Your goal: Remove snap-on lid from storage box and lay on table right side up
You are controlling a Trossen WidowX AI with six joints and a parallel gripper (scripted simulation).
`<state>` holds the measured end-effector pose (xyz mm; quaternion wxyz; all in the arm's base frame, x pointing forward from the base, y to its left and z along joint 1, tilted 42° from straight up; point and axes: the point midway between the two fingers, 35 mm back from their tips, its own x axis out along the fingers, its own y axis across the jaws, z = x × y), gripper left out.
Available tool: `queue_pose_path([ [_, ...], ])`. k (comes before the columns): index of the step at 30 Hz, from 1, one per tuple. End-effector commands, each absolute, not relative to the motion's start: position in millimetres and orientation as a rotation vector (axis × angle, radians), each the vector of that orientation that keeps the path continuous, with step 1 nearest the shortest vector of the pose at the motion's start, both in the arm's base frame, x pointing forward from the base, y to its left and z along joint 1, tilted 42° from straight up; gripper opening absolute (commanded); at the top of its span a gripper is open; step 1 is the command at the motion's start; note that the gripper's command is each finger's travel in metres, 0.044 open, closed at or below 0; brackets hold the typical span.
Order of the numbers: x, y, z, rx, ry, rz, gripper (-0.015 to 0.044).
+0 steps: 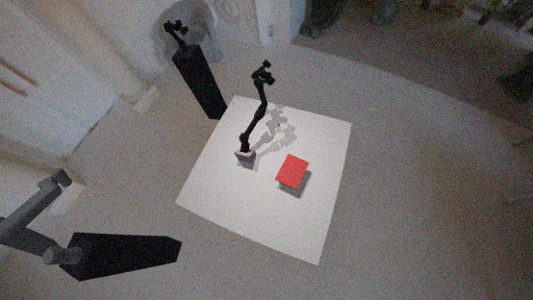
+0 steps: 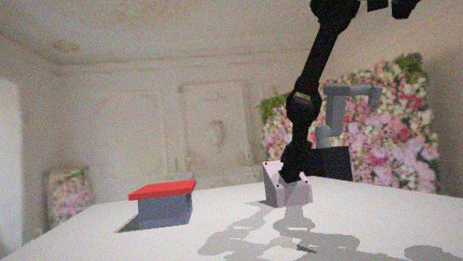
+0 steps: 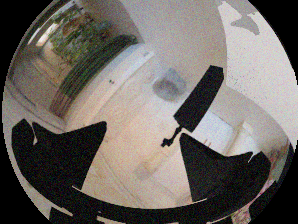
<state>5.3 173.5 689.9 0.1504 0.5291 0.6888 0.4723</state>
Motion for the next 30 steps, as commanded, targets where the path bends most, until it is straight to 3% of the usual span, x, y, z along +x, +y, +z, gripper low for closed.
queue_pose_path([
  [1, 4, 173, 691, 1.52, 1.979, 1.363, 0.0374],
  [7, -50, 134, 709, 1.509, 2.011, 1.589, 0.0235],
  [20, -136, 12, 721, 1.392, 2.152, 2.117, 0.0235],
  [30, -156, -77, 711, 1.276, 2.21, 2.494, 0.0235],
])
